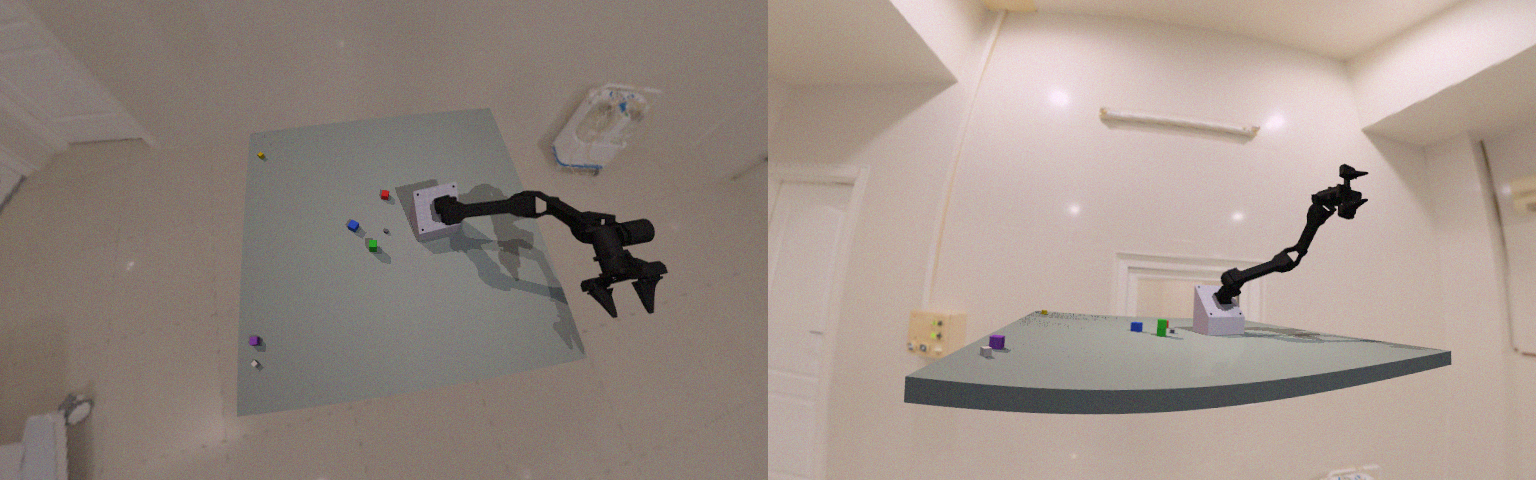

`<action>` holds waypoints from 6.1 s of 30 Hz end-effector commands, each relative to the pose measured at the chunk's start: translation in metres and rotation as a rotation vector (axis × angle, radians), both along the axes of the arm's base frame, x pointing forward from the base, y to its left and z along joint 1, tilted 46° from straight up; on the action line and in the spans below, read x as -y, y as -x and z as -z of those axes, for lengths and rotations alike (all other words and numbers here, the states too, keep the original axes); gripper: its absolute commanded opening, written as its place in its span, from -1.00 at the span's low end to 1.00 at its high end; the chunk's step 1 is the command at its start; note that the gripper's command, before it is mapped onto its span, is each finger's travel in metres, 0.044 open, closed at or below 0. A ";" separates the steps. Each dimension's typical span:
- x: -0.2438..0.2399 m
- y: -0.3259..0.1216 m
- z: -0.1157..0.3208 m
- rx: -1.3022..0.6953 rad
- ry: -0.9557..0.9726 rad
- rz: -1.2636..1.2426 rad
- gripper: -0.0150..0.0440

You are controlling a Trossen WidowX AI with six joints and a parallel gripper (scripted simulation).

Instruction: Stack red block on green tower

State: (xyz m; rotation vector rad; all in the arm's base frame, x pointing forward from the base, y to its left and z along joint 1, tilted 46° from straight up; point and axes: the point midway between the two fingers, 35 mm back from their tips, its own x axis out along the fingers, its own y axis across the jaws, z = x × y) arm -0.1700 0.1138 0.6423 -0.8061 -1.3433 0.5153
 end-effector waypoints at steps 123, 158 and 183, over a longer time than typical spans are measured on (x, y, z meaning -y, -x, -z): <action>0.187 -0.359 0.835 -3.271 -0.983 0.175 1.00; 0.182 -0.359 0.839 -3.271 -0.983 0.174 -0.11; 0.266 -0.352 0.758 -3.271 -0.984 0.185 -0.49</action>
